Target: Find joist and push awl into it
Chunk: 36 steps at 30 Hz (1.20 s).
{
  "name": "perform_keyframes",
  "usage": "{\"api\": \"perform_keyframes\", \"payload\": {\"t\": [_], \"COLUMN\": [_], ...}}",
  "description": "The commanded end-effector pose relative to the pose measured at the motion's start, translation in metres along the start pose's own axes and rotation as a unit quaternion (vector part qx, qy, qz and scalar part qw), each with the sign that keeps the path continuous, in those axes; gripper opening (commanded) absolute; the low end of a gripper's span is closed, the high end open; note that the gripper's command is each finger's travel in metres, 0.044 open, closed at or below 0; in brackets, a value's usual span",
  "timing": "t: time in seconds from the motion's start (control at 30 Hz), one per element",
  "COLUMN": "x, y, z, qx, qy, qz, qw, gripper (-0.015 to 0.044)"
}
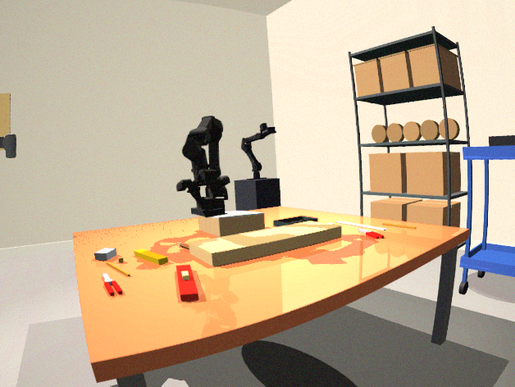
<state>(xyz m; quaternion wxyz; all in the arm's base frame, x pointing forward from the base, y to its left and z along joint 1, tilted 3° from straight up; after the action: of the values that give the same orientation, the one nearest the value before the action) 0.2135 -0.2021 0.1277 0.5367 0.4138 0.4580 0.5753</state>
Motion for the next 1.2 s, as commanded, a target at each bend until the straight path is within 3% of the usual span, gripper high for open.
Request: {"api": "perform_keyframes", "payload": {"t": [0.0,0.77,1.17], "x": [-0.013,-0.058,-0.059], "y": [0.001,-0.029,-0.031], "z": [0.018,0.102,0.105], "qx": [-0.003,-0.006,-0.006], "qy": [-0.004,-0.018,-0.019], "qz": [-0.007,-0.012,-0.013], "qw": [1.000,1.000,1.000], "gripper": [0.0000,0.0000,0.0000]}}
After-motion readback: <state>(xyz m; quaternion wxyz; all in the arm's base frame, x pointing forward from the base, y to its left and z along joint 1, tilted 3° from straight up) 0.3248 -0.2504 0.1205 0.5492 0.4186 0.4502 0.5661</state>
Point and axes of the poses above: the point midway between the two fingers, 35 mm back from their tips, its own y axis back along the fingers, its own x axis across the jaws, z = x × y, the point moved 4 cm from there along y, back along the fingers, and after that the axes turned 12 degrees about y, right-handed, at the moved point
